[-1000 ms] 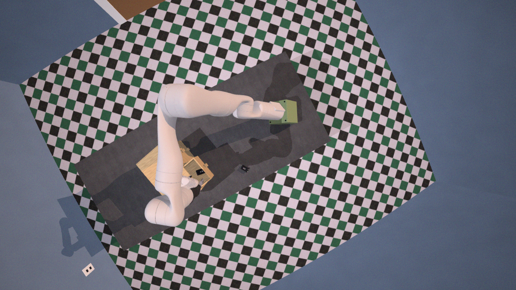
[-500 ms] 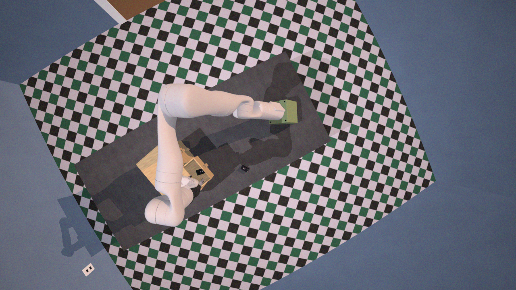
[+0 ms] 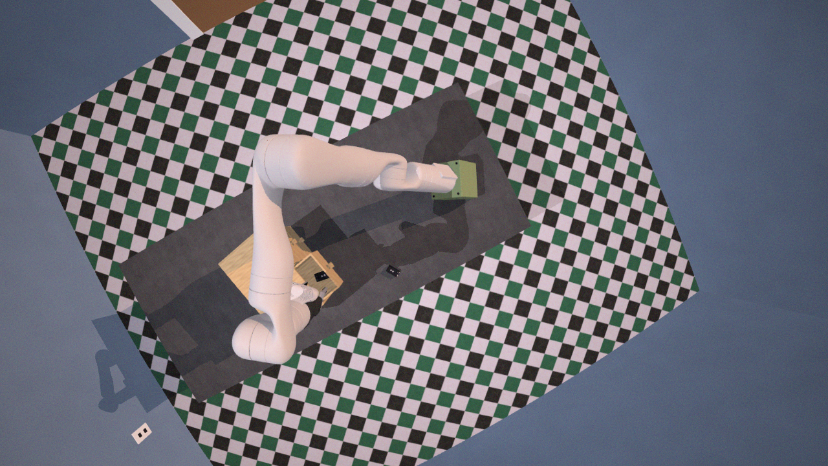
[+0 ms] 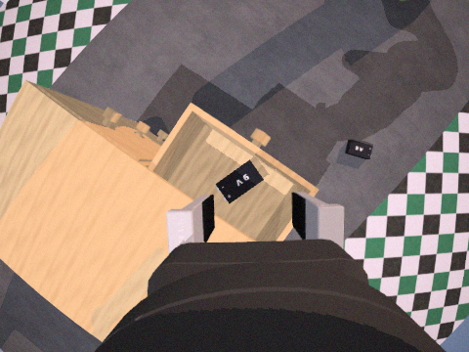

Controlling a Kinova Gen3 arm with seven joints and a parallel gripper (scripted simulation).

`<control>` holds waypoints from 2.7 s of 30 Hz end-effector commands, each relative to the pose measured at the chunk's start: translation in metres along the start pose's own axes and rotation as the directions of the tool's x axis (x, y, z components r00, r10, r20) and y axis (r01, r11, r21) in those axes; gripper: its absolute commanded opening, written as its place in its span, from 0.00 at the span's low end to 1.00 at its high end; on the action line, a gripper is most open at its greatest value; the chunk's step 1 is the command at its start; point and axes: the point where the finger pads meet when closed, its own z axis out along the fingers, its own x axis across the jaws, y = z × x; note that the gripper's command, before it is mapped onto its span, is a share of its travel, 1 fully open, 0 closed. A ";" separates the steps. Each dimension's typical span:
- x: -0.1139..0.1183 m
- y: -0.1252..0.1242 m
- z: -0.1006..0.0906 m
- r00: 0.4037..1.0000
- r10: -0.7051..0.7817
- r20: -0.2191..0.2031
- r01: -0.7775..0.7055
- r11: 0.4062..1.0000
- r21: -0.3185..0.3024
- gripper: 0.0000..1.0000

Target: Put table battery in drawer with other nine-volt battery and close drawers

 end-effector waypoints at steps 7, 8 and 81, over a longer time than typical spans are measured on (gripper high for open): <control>0.000 0.000 -0.001 1.000 0.000 0.000 0.000 1.000 -0.001 1.00; 0.000 0.000 -0.001 1.000 0.000 0.000 0.000 1.000 -0.001 1.00; 0.060 -0.079 -0.098 0.816 0.578 0.019 -0.578 0.816 -0.010 1.00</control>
